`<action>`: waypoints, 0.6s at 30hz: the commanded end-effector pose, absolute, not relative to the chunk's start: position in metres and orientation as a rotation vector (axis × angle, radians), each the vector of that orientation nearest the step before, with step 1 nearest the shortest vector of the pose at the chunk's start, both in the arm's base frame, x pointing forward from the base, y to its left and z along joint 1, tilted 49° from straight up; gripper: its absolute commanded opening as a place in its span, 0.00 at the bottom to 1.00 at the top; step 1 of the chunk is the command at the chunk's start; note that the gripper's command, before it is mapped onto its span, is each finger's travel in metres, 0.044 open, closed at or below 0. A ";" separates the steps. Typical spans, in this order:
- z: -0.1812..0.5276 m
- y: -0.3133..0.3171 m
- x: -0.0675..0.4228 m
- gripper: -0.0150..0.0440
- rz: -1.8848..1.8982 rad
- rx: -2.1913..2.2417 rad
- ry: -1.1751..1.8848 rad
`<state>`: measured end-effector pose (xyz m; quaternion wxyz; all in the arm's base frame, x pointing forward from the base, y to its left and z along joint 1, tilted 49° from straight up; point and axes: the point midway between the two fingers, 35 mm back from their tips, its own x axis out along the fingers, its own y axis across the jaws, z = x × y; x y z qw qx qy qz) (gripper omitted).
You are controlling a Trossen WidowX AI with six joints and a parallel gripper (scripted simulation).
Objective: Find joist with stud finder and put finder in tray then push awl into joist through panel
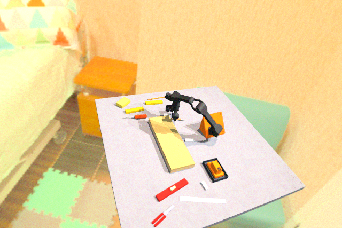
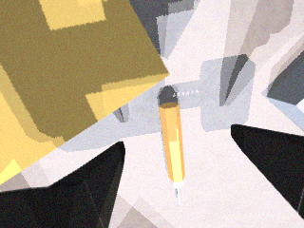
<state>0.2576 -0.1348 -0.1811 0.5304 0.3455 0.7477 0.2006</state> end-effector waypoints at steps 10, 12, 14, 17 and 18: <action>-0.190 -0.122 0.253 1.00 0.481 0.835 1.789; -0.190 -0.122 0.253 0.91 0.481 0.835 1.789; -0.190 -0.122 0.253 0.82 0.481 0.835 1.789; -0.190 -0.122 0.253 0.69 0.481 0.835 1.789; -0.190 -0.122 0.253 0.64 0.481 0.835 1.789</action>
